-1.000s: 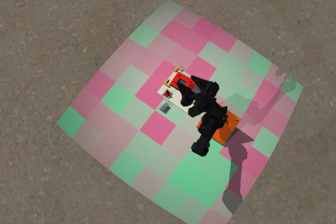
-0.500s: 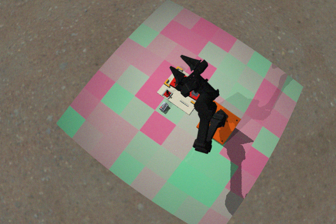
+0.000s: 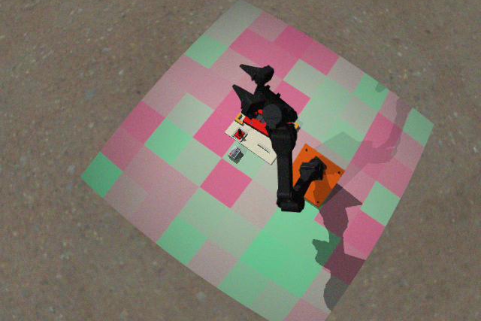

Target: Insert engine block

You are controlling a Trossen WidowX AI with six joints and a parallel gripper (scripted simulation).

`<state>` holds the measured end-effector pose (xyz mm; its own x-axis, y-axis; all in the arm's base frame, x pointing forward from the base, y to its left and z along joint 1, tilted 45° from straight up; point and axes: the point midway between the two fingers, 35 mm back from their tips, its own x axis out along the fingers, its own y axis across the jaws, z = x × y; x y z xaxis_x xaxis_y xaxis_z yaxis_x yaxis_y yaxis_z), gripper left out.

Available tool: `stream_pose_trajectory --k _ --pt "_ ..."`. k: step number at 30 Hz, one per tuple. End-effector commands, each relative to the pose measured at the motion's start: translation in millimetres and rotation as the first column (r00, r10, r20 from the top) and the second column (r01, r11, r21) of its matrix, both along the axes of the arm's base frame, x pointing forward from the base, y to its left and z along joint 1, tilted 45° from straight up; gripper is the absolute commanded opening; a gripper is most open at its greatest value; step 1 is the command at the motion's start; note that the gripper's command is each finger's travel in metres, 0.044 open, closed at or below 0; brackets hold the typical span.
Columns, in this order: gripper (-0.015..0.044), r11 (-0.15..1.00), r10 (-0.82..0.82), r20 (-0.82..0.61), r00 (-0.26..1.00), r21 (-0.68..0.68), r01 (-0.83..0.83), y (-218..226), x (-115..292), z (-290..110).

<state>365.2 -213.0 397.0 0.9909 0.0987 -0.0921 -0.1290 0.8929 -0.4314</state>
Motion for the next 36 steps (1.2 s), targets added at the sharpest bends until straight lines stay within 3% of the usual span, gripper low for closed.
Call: stream_pose_trajectory --k 1,18,36 --pt "0.044 0.997 0.071 -0.082 0.994 -0.009 -0.072 20.6 18.7 -31.5" --pt "0.044 0.908 0.382 -0.371 0.846 -0.021 -0.419 125.6 53.0 -141.0" --pt "0.044 0.648 0.632 -0.591 0.501 0.05 -0.76 239.3 25.6 -228.8"
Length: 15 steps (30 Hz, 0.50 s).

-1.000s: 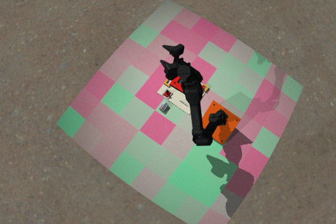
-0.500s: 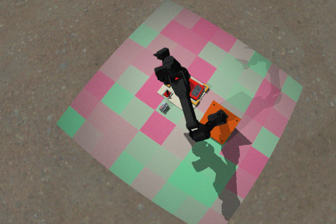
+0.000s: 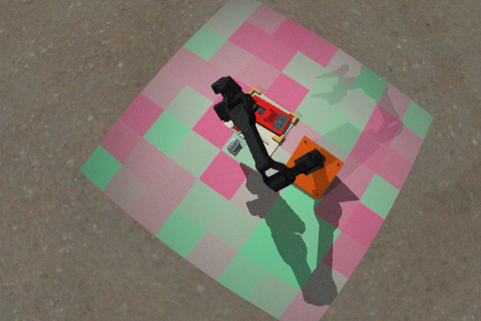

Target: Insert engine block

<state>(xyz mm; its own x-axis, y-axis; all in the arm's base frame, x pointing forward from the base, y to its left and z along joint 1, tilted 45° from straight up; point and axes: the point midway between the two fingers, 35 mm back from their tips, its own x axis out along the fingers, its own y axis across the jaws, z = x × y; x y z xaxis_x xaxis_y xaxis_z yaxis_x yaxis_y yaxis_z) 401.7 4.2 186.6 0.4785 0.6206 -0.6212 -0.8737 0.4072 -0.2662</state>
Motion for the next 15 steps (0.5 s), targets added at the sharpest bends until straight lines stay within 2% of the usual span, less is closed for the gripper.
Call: stream_pose_trajectory --k 1,8,15 --pt "0.044 0.991 0.127 -0.065 0.99 -0.018 -0.129 28.5 -14.4 -22.7" --pt "0.044 0.941 0.331 -0.155 0.931 -0.02 -0.338 70.0 -43.5 -50.4" --pt "0.044 0.845 0.522 -0.234 0.82 0.009 -0.535 103.5 -79.3 -73.6"
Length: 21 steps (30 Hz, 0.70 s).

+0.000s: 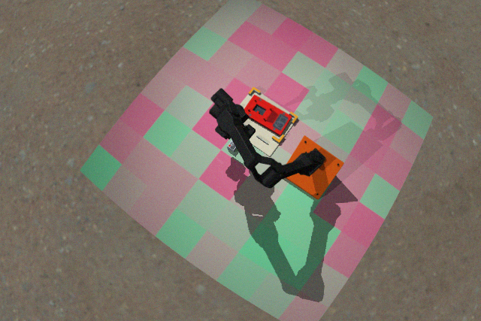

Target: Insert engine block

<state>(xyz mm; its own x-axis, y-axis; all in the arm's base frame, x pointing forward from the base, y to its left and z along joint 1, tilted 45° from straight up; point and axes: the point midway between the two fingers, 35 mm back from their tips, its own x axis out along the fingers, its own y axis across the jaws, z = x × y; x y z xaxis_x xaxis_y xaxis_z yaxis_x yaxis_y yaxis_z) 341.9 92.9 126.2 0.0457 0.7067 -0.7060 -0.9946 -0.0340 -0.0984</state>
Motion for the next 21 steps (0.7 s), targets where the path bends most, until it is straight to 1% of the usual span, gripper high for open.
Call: stream_pose_trajectory --k 1,9,14,21 --pt "0.044 0.991 0.135 -0.058 0.989 -0.003 -0.135 16.9 -24.3 -17.0" --pt "0.044 0.988 0.156 -0.066 0.986 -0.002 -0.156 20.6 -28.3 -22.0" --pt "0.044 0.988 0.156 -0.065 0.986 0.001 -0.156 66.6 -35.4 -66.3" --pt "0.044 0.988 0.156 -0.065 0.986 0.001 -0.156 71.7 -36.0 -66.8"
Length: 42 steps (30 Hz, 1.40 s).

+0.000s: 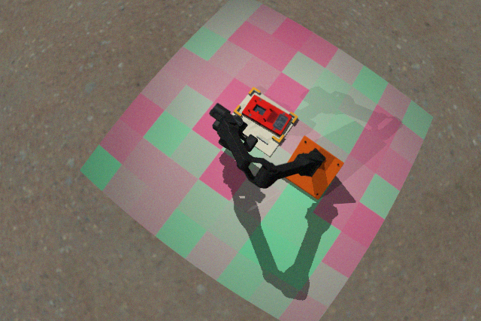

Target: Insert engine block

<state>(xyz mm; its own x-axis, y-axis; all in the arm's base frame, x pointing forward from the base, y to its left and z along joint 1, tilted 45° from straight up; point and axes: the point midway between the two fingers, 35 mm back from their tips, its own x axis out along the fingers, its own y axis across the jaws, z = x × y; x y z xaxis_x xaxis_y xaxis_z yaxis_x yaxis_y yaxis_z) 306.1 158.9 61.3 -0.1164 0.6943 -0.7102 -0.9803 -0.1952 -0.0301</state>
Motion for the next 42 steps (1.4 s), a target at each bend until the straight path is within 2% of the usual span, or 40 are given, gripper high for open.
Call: stream_pose_trajectory --k 1,26,38,42 --pt "0.044 1.0 -0.005 0.002 1.0 0.006 0.005 8.3 -0.6 -4.5" --pt "0.044 1.0 -0.005 0.002 1.0 0.007 0.005 35.1 -4.9 -29.9" --pt "0.0125 1.0 -0.005 0.002 1.0 0.007 0.005 35.1 -4.9 -29.9" --pt "0.0098 1.0 -0.005 0.002 1.0 0.007 0.005 35.1 -4.9 -29.9"
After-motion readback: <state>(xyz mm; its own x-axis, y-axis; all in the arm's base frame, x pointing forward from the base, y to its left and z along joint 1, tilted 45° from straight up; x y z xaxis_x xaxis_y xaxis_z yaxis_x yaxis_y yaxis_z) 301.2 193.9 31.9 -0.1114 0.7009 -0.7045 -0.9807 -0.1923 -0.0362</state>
